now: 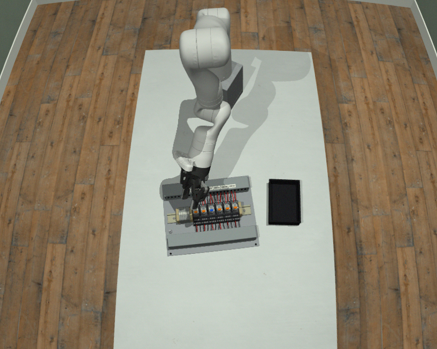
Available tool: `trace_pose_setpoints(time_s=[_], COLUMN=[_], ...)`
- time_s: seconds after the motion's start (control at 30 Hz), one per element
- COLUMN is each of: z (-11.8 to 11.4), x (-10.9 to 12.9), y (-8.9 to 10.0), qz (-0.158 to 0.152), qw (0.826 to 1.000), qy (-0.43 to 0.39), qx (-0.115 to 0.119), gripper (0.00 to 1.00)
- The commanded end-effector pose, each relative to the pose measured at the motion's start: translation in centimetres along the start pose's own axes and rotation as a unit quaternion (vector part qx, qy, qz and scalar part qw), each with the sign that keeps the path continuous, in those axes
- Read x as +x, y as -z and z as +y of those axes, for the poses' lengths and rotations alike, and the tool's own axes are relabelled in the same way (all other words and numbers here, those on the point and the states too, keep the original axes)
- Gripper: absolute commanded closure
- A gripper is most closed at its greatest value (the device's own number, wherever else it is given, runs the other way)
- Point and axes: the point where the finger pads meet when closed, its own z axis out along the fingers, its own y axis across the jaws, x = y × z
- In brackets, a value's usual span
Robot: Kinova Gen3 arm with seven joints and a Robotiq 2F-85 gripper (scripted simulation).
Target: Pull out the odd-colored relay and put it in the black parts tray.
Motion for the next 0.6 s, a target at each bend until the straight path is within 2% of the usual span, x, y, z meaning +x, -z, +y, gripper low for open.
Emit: trace_pose_setpoints(time_s=[0.0,0.57], z=[0.1,1.1], x=[-0.1,-0.9], y=[-0.1,-0.9], qz=[-0.001,-0.013], qw=[1.0,0.999], qy=[-0.002,-0.011], qx=[-0.005,-0.039], gripper=[0.39,0.39])
